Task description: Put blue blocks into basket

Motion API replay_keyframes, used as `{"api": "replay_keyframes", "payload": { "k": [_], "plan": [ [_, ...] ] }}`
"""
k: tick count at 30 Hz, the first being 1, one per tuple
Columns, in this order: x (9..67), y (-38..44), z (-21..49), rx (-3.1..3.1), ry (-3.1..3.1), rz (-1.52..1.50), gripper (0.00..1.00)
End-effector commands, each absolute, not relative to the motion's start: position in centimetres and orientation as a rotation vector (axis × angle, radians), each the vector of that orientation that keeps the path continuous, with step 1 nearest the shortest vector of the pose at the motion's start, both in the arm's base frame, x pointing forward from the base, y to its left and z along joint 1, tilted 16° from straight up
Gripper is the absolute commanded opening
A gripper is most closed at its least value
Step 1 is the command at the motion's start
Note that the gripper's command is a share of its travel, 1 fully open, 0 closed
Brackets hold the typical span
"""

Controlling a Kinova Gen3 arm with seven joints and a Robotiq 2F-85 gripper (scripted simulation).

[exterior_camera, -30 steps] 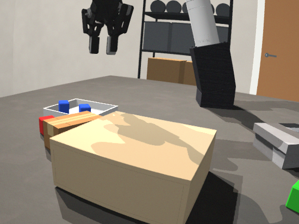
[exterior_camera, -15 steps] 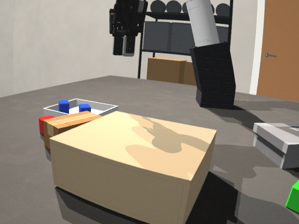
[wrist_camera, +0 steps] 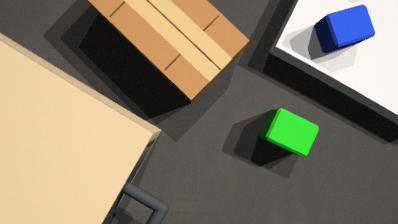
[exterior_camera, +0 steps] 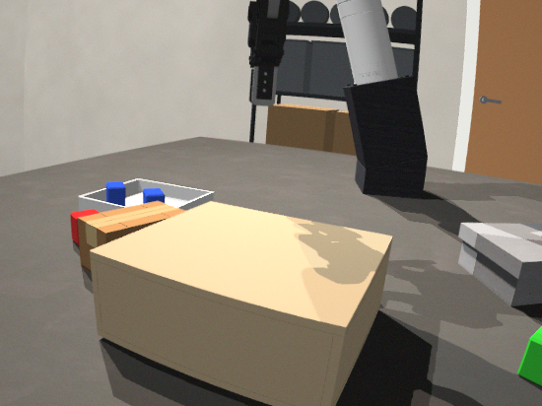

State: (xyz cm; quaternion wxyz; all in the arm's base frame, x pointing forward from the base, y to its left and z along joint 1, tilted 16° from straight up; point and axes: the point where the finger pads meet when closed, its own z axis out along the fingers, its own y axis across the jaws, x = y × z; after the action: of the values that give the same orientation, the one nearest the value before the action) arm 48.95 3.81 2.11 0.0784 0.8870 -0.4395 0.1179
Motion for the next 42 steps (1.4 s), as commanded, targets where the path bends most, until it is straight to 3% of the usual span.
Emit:
{"api": "replay_keyframes", "payload": {
  "k": [1,42],
  "plan": [
    [49.0,4.7,2.0,2.603,-1.418,0.359,0.56],
    [49.2,9.8,0.7,2.283,-1.966,0.406,0.56]
  ]
}}
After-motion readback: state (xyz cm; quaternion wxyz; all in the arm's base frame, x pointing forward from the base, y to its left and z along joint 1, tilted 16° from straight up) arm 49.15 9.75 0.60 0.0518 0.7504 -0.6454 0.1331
